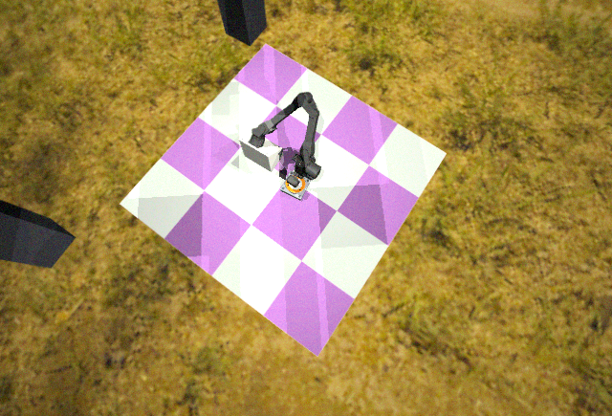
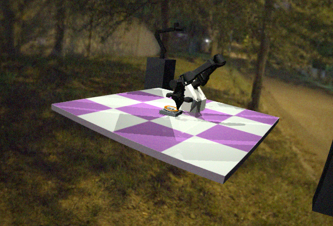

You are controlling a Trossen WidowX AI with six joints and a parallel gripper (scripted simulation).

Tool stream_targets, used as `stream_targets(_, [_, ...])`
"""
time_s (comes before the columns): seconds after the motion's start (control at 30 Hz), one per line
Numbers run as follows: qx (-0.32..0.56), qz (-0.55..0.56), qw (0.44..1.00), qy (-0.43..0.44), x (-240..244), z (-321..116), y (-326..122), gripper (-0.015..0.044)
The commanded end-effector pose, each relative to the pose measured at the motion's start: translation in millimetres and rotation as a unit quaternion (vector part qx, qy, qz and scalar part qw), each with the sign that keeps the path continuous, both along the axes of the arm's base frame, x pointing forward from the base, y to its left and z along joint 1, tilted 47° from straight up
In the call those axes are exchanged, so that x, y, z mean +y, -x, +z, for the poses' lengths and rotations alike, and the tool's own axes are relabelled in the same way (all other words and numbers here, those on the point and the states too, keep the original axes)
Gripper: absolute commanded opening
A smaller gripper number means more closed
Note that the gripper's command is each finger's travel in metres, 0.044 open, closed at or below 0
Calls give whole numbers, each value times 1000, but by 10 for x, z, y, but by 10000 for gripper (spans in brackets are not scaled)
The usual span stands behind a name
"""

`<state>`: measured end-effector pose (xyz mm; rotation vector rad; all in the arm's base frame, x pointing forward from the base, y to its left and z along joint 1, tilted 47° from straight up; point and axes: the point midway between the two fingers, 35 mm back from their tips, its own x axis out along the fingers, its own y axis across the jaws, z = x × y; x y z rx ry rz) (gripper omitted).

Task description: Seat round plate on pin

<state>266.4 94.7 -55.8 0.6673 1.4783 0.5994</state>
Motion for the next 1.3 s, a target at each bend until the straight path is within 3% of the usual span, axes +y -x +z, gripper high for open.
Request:
stream_targets(0.0, [5,-1,1000,-1,6,0,85,0])
stream_targets(1.27, [6,-1,1000,-1,-206,-148,473,0])
